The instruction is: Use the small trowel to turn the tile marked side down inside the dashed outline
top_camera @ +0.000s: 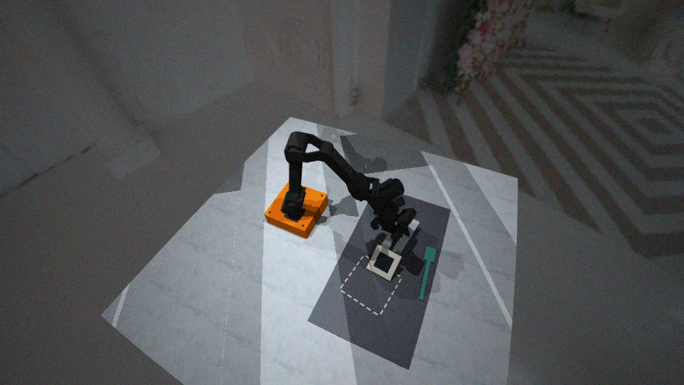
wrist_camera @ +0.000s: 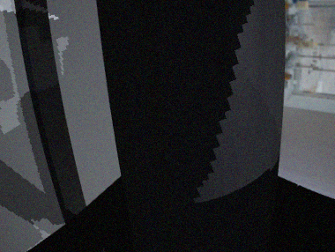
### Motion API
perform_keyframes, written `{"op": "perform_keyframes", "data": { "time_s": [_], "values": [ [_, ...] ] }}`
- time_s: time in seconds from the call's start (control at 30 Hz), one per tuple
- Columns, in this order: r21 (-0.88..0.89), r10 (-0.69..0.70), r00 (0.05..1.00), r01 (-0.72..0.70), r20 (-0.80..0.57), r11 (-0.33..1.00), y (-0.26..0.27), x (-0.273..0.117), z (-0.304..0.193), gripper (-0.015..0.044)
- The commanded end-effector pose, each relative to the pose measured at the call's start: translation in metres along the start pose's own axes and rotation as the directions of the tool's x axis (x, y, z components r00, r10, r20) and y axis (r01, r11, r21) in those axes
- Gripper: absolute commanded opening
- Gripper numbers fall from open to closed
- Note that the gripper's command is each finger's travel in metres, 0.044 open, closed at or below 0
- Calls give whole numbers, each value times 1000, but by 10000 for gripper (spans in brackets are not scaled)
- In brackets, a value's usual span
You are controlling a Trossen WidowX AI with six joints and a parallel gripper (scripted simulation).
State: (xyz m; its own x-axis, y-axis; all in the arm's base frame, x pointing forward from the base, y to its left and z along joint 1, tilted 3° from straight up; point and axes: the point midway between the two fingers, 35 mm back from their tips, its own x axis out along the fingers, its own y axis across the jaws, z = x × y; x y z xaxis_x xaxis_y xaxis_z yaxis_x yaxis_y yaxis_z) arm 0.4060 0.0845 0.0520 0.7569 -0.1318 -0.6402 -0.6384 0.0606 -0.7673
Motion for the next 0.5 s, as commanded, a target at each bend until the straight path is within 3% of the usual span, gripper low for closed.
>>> {"op": "perform_keyframes", "data": {
  "time_s": [0.0,0.47],
  "values": [
    [6,-24,1000,24,1,1000,-15,-8,-10,0],
    [3,-24,1000,24,-1,1000,-21,-12,-51,0]
  ]
}}
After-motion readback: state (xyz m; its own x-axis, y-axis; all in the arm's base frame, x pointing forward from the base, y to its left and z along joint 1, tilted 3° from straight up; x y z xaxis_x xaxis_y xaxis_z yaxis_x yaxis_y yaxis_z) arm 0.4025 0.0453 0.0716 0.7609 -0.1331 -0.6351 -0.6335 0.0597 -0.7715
